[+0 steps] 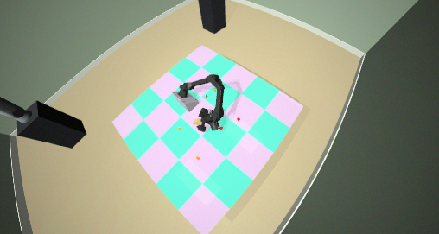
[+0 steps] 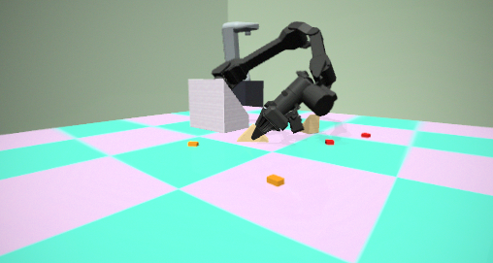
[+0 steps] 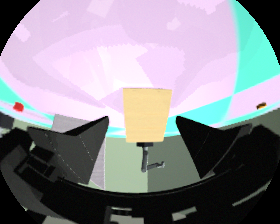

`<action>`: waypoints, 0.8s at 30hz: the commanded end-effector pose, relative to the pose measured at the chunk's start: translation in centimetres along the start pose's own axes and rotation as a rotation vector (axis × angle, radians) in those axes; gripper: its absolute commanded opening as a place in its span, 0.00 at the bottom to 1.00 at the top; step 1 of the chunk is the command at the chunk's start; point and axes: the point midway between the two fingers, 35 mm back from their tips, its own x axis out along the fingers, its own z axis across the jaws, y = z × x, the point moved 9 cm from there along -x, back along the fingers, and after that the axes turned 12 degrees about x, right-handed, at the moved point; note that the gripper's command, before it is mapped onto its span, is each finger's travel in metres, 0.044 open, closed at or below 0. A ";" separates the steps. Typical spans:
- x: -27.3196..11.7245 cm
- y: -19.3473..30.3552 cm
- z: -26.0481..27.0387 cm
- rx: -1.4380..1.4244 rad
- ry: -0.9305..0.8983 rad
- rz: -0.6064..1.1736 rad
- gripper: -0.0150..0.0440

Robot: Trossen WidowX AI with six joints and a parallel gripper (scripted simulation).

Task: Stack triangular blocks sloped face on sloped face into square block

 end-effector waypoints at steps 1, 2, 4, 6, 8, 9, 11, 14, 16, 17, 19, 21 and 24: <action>0.4 0.0 -0.1 0.006 -0.002 -0.002 1.00; 0.4 0.0 -0.1 0.006 -0.002 -0.002 1.00; 0.4 0.0 -0.1 0.006 -0.002 -0.002 1.00; 0.4 0.0 -0.1 0.006 -0.002 -0.002 1.00; 0.3 0.0 -0.1 0.001 0.001 -0.002 0.96; 0.3 0.0 -0.1 0.001 0.001 -0.002 0.91; 0.3 0.0 -0.1 0.001 0.001 -0.002 0.82; 0.3 0.0 -0.1 0.001 0.001 -0.002 0.69; 0.3 0.0 -0.1 0.001 0.001 -0.002 0.60; 0.3 0.0 -0.1 0.001 0.001 -0.002 0.56; 0.3 0.0 -0.1 0.001 0.001 -0.002 0.53; 0.3 0.0 -0.1 0.001 0.001 -0.002 0.51; 0.3 0.0 -0.1 0.001 0.001 -0.002 0.44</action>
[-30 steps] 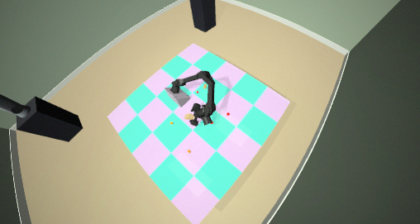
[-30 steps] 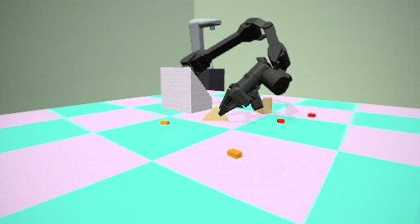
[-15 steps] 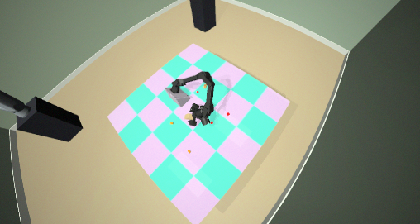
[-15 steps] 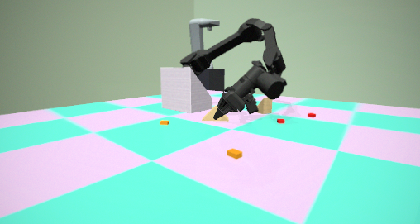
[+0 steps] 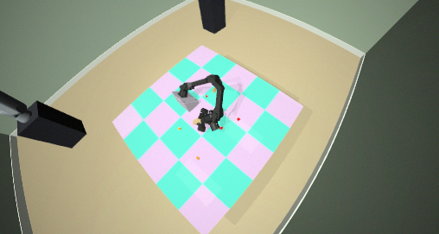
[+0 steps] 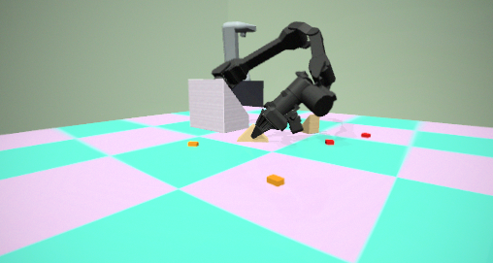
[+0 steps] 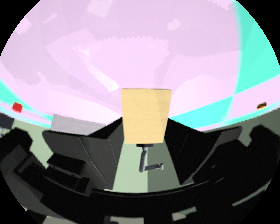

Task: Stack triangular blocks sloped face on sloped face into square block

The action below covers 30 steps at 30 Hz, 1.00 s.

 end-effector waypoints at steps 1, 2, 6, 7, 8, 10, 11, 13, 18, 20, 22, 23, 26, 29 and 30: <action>0.0 0.0 0.0 0.000 0.001 -0.001 0.40; 0.0 0.0 0.0 0.000 0.001 -0.001 0.35; -0.8 0.6 -0.2 0.000 0.002 -0.001 0.25; -1.2 0.9 -0.3 0.000 0.002 -0.001 0.25; -1.6 1.2 -0.4 0.001 0.003 -0.001 0.25; -2.3 1.8 -0.6 0.001 0.004 -0.001 0.25; -2.6 2.2 -0.7 0.001 0.004 -0.001 0.25; -3.3 2.8 -0.9 0.001 0.005 -0.001 0.25; -5.1 4.5 -1.2 0.002 0.005 0.000 0.25; -5.7 5.3 -1.3 0.002 0.005 0.000 0.25; -6.4 6.0 -1.4 0.003 0.005 0.001 0.25; -6.7 6.4 -1.5 0.003 0.005 0.001 0.25; -7.1 6.9 -1.5 0.003 0.004 0.002 0.25; -7.1 6.9 -1.5 0.003 0.004 0.002 0.25; -7.1 6.9 -1.5 0.003 0.004 0.002 0.25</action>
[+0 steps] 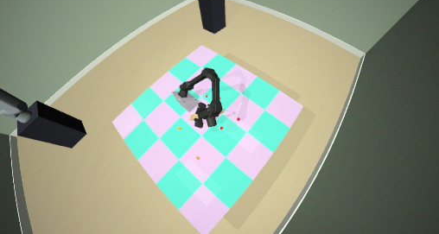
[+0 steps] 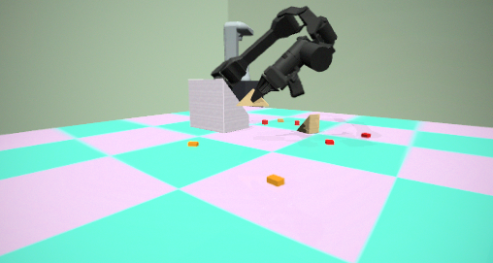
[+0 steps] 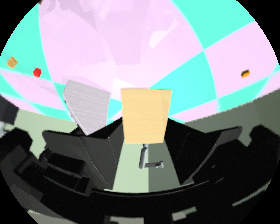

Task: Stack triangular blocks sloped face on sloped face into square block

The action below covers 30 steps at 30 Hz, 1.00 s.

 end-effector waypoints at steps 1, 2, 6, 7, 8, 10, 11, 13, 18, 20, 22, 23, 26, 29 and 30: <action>-0.4 0.2 0.0 -0.009 0.007 0.002 0.25; 0.0 0.1 0.0 0.003 -0.001 -0.003 0.25; 0.3 0.9 -0.3 0.094 -0.034 -0.064 0.25; 0.4 1.1 -0.4 0.121 -0.045 -0.083 0.25; 0.5 1.3 -0.5 0.149 -0.056 -0.101 0.25; 0.7 1.8 -0.7 0.203 -0.078 -0.137 0.25; 0.8 2.1 -0.8 0.230 -0.090 -0.154 0.25; 1.0 2.5 -0.9 0.284 -0.114 -0.190 0.25; 1.4 3.7 -1.3 0.417 -0.177 -0.276 0.25; 1.6 4.2 -1.4 0.469 -0.204 -0.309 0.25; 1.8 4.6 -1.5 0.521 -0.233 -0.343 0.25; 1.9 4.8 -1.5 0.547 -0.247 -0.359 0.25; 2.2 5.5 -1.6 0.624 -0.292 -0.408 0.25; 2.5 6.2 -1.7 0.699 -0.339 -0.455 0.25; 2.6 6.4 -1.8 0.724 -0.355 -0.471 0.25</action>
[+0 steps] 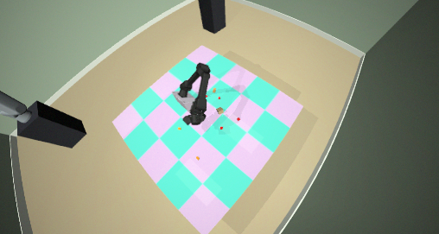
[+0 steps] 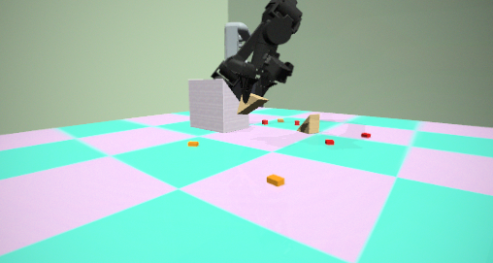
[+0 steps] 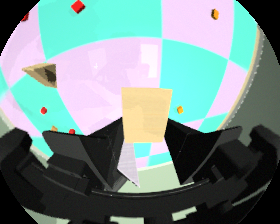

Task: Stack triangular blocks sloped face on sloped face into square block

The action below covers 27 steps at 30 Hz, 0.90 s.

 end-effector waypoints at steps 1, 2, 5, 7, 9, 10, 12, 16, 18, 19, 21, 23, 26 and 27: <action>-0.2 0.8 -0.6 0.107 -0.061 -0.063 0.25; -0.2 0.9 -0.8 0.133 -0.077 -0.077 0.25; -0.3 1.5 -1.3 0.209 -0.127 -0.118 0.25; -0.3 1.8 -1.6 0.260 -0.161 -0.145 0.25; -0.4 2.1 -1.9 0.305 -0.192 -0.168 0.25; -0.4 2.2 -1.9 0.316 -0.200 -0.174 0.25; -0.4 2.3 -2.0 0.320 -0.203 -0.176 0.25; -0.4 2.2 -1.9 0.321 -0.203 -0.176 0.25; -0.7 2.2 -1.4 0.321 -0.201 -0.177 0.25; -1.0 2.2 -1.0 0.322 -0.200 -0.177 0.25; -1.4 2.1 -0.2 0.323 -0.198 -0.178 0.25; -1.9 2.1 0.6 0.324 -0.196 -0.179 0.25; -2.5 2.1 1.8 0.325 -0.194 -0.181 0.25; -2.7 2.1 2.2 0.326 -0.193 -0.181 0.25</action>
